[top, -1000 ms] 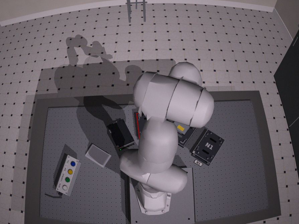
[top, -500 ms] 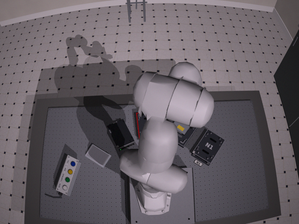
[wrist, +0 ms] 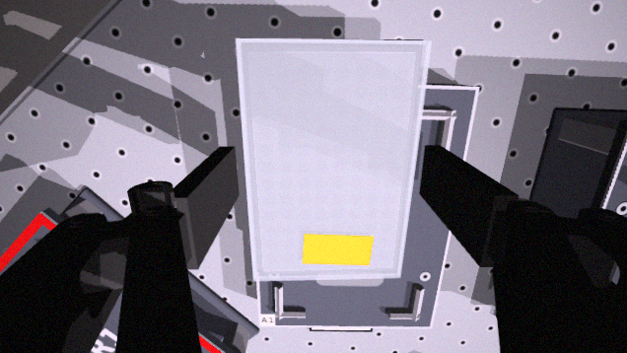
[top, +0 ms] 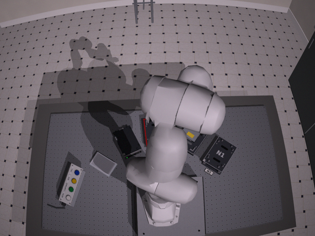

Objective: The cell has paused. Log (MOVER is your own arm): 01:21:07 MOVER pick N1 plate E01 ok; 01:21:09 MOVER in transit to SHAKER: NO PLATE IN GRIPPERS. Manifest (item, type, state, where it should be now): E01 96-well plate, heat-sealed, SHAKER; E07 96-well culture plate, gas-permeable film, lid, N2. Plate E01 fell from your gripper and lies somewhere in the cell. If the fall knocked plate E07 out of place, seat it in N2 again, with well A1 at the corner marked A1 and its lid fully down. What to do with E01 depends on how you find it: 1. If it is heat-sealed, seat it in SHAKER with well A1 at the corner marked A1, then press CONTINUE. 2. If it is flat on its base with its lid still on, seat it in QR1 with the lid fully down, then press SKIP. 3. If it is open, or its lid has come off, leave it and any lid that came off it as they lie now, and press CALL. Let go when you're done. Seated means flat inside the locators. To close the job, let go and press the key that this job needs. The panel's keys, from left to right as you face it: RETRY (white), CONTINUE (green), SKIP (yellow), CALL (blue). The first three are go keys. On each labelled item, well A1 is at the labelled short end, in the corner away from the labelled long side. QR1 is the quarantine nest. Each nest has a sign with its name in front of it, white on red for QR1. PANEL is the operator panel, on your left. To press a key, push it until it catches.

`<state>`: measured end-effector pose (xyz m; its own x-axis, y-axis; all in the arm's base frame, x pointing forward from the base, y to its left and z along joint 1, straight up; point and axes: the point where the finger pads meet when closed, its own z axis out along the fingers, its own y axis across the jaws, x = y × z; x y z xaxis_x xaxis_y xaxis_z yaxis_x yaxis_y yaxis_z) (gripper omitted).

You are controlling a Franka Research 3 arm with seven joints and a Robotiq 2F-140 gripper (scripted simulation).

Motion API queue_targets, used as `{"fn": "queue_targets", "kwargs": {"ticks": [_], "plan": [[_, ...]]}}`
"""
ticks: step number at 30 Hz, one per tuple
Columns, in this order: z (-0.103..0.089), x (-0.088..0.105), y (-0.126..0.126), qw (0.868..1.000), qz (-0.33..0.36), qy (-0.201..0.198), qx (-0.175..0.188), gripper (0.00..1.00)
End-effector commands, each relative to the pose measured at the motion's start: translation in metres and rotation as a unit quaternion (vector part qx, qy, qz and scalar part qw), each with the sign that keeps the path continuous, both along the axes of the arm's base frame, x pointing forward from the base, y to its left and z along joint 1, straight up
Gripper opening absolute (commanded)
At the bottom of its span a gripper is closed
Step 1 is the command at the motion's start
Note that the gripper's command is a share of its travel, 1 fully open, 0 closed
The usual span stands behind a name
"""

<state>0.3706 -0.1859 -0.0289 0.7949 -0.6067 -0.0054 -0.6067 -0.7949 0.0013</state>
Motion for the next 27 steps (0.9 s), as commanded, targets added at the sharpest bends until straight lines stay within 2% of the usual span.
{"fn": "queue_targets", "kwargs": {"ticks": [1,7,8,27], "plan": [[-0.0006,0.0002,-0.0003,1.000,-0.002,0.000,0.000,0.70],[-0.0006,0.0002,-0.0003,1.000,-0.002,0.000,0.000,0.70],[-0.0006,0.0002,-0.0003,1.000,-0.002,0.000,0.000,0.10],[-0.0006,0.0002,-0.0003,1.000,-0.002,0.000,0.000,0.10]]}}
